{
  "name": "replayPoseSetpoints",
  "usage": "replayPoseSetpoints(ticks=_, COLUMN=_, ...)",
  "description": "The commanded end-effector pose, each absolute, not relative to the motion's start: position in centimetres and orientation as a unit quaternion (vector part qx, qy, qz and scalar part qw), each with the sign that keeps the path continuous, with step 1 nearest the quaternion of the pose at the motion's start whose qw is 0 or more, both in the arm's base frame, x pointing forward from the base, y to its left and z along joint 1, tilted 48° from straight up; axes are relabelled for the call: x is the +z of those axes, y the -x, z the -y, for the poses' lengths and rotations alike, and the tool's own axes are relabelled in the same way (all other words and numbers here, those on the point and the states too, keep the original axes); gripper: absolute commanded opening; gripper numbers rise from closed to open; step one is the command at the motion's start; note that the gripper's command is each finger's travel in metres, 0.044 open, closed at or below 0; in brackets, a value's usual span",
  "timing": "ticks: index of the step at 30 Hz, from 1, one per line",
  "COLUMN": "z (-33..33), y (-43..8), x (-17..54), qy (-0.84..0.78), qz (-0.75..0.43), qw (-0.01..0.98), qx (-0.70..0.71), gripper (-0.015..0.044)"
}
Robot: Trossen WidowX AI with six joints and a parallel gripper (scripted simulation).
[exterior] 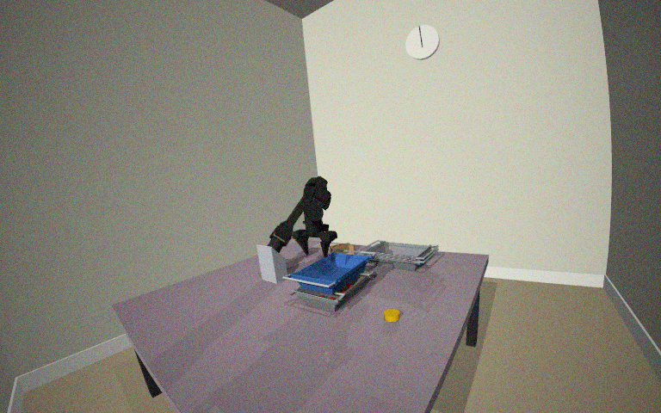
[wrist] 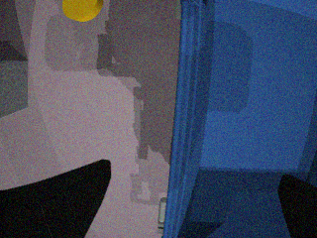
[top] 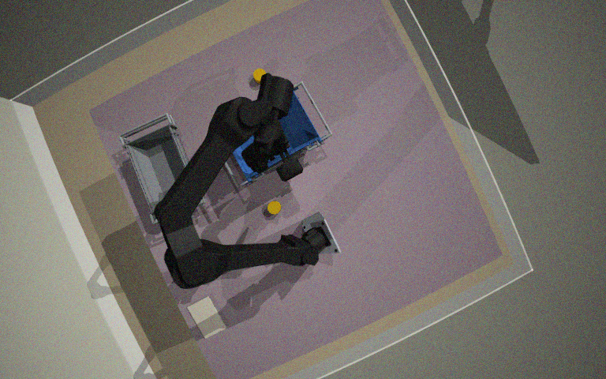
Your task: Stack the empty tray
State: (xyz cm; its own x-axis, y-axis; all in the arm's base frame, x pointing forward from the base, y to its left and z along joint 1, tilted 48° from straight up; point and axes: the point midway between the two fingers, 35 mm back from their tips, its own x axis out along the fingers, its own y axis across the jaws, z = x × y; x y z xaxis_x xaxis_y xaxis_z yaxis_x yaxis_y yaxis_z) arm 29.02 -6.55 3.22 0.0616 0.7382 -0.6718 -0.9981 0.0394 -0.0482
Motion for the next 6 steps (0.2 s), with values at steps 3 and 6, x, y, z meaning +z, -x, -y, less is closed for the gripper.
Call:
replayPoseSetpoints(ticks=3, z=8.74, y=-28.48, x=5.49, qy=0.268, qz=-0.243, qw=0.678, qx=0.64, gripper=0.044)
replayPoseSetpoints(ticks=6, z=8.62, y=-27.74, x=5.3, qy=0.268, qz=-0.243, qw=0.678, qx=0.64, gripper=0.044)
